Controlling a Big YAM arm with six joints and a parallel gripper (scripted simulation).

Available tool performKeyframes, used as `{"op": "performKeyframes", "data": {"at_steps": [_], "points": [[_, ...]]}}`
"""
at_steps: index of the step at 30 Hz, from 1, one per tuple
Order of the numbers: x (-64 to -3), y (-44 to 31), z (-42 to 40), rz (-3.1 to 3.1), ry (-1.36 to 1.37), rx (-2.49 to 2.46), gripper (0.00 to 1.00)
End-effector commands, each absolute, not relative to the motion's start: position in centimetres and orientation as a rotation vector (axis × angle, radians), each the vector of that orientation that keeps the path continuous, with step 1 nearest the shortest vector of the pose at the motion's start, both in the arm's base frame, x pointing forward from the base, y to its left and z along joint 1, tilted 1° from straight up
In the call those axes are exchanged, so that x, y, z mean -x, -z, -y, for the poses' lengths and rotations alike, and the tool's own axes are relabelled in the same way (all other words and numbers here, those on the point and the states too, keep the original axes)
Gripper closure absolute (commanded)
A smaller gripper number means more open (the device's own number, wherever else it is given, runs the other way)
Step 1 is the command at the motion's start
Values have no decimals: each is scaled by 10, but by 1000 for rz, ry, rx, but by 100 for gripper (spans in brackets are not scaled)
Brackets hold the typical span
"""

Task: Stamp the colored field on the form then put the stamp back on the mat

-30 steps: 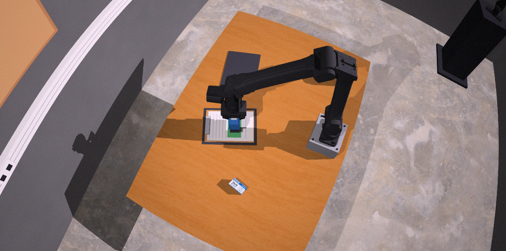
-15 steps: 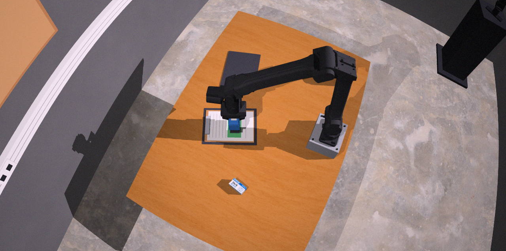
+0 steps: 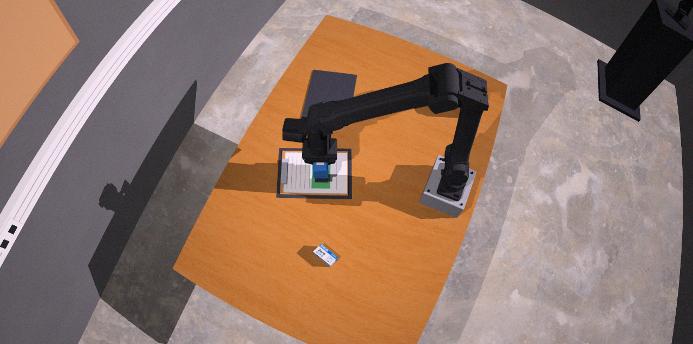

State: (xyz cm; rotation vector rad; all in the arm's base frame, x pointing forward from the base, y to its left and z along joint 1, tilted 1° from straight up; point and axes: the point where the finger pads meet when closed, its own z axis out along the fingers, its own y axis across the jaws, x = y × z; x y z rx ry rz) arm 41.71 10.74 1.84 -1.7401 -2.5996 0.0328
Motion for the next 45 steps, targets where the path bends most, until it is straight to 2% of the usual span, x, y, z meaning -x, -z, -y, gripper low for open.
{"op": "performKeyframes", "data": {"at_steps": [1,45], "points": [[-444,-37,-116,2629,40,1767,72],[-432,-38,-106,2621,15,1756,72]]}}
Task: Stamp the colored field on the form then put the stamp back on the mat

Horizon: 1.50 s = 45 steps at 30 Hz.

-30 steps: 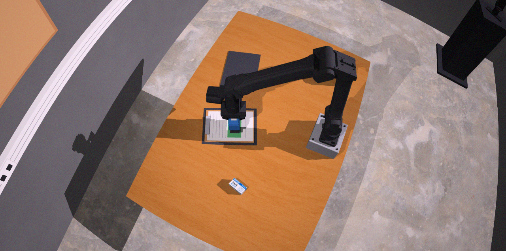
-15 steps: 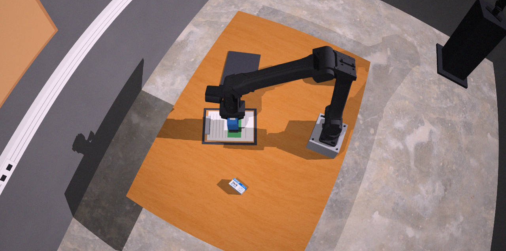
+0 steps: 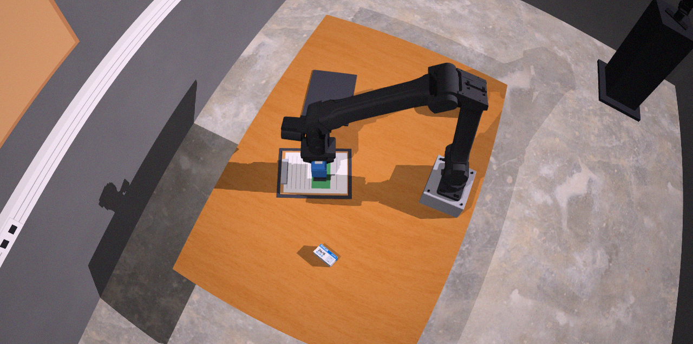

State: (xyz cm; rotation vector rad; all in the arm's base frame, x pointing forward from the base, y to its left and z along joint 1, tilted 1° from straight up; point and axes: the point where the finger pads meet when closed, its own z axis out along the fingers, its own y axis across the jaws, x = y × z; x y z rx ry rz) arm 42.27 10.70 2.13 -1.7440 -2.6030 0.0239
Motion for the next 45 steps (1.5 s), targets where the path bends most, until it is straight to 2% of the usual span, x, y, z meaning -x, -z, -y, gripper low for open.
{"op": "performKeyframes", "data": {"at_steps": [1,19,20,31,45], "points": [[-432,-38,-106,2621,15,1756,72],[-423,-5,-104,2602,-25,1743,72],[-438,-11,-107,2619,11,1755,72],[-421,21,-104,2602,-25,1743,72],[-431,13,-106,2620,12,1755,72]]}}
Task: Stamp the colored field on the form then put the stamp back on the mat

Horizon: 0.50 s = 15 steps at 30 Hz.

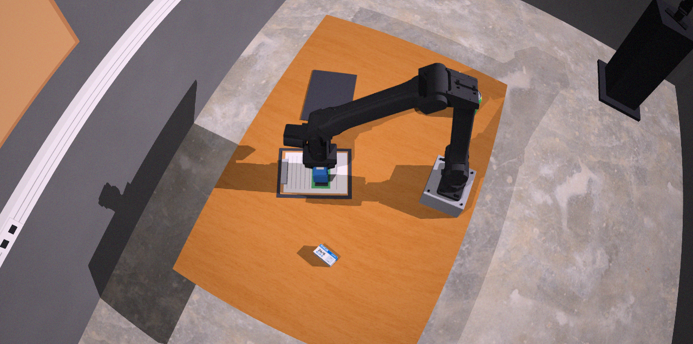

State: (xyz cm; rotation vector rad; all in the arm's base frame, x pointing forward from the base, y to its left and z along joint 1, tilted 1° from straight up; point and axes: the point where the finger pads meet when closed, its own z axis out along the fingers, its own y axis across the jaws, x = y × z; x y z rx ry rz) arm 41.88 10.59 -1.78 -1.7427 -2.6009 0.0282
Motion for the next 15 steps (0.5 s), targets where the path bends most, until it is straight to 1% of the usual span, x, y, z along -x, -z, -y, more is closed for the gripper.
{"op": "performKeyframes", "data": {"at_steps": [1,15], "points": [[-431,13,-106,2620,12,1755,72],[-442,11,-110,2628,30,1761,72]]}}
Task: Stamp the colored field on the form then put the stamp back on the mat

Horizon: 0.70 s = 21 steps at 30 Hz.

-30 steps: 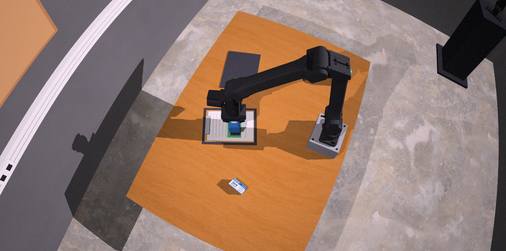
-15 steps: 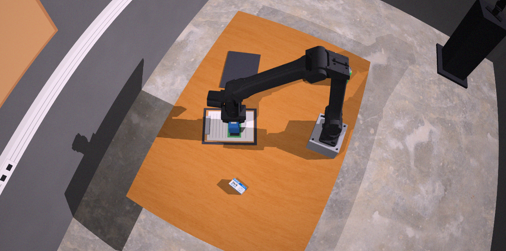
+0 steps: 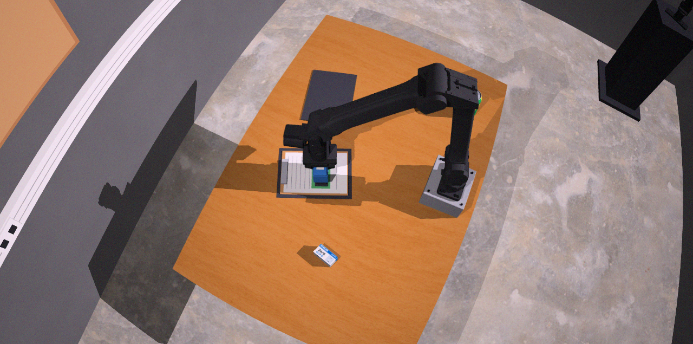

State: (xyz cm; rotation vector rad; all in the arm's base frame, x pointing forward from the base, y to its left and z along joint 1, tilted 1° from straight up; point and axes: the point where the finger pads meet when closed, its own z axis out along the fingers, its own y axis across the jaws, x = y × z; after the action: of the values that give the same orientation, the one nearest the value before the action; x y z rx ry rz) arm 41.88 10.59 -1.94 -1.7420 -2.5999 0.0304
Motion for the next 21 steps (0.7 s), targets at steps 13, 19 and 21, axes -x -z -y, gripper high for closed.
{"op": "performKeyframes", "data": {"at_steps": [13,19,21], "points": [[-421,38,-105,2602,-26,1743,72],[-426,48,-105,2607,-15,1747,72],[-425,49,-105,2606,-17,1746,72]]}}
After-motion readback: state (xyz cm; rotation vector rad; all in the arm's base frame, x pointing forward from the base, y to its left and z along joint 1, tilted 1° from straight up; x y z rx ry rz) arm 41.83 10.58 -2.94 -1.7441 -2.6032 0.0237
